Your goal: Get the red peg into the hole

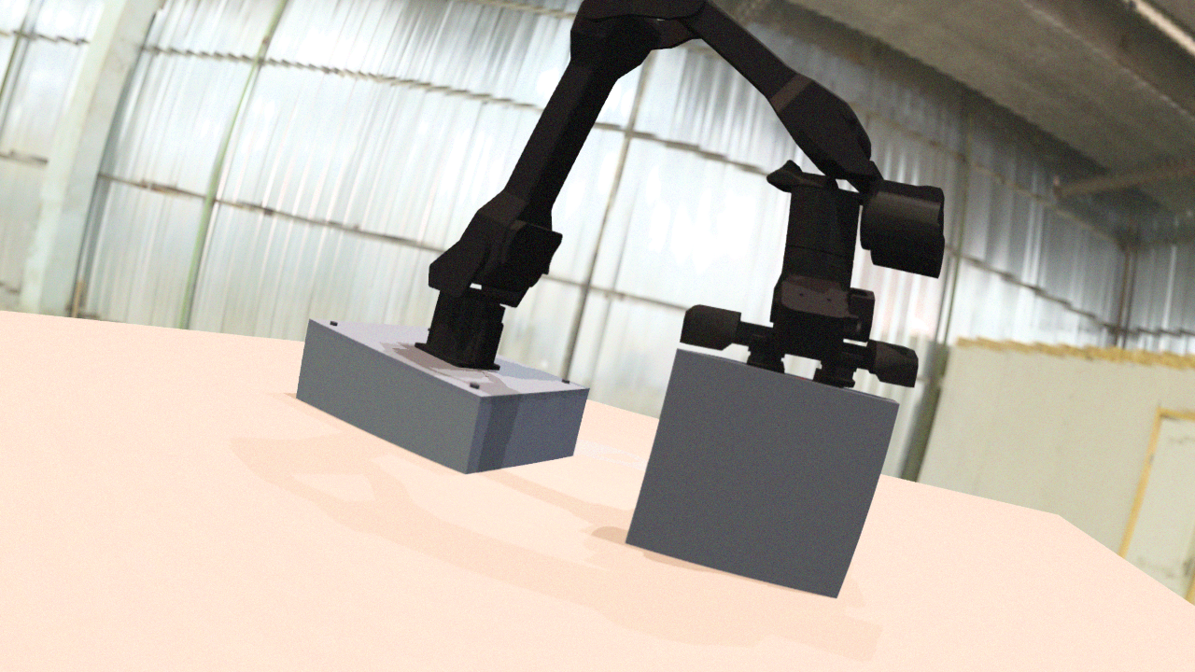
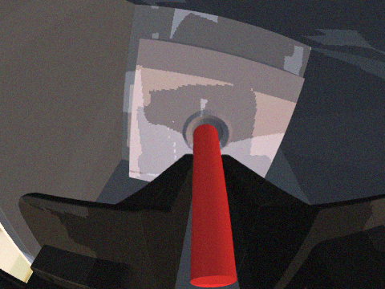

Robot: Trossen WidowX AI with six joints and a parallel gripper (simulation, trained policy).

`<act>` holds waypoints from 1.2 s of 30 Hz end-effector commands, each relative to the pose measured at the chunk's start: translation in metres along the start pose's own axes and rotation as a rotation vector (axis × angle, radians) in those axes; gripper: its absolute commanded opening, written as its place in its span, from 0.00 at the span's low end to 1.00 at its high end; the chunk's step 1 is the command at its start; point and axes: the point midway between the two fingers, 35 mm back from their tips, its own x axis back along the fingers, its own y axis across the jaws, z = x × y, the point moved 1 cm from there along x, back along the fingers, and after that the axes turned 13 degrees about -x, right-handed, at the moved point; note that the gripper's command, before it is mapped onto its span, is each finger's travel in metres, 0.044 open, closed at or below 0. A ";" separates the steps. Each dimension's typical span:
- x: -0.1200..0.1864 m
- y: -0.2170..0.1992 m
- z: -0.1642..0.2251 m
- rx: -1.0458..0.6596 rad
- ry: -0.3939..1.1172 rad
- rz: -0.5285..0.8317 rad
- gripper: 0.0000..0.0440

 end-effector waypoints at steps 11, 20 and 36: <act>-0.010 -0.004 -0.002 0.021 0.021 0.072 0.25; 0.007 0.007 -0.006 -0.006 0.098 0.071 0.38; 0.044 0.023 -0.011 -0.065 0.250 0.011 0.52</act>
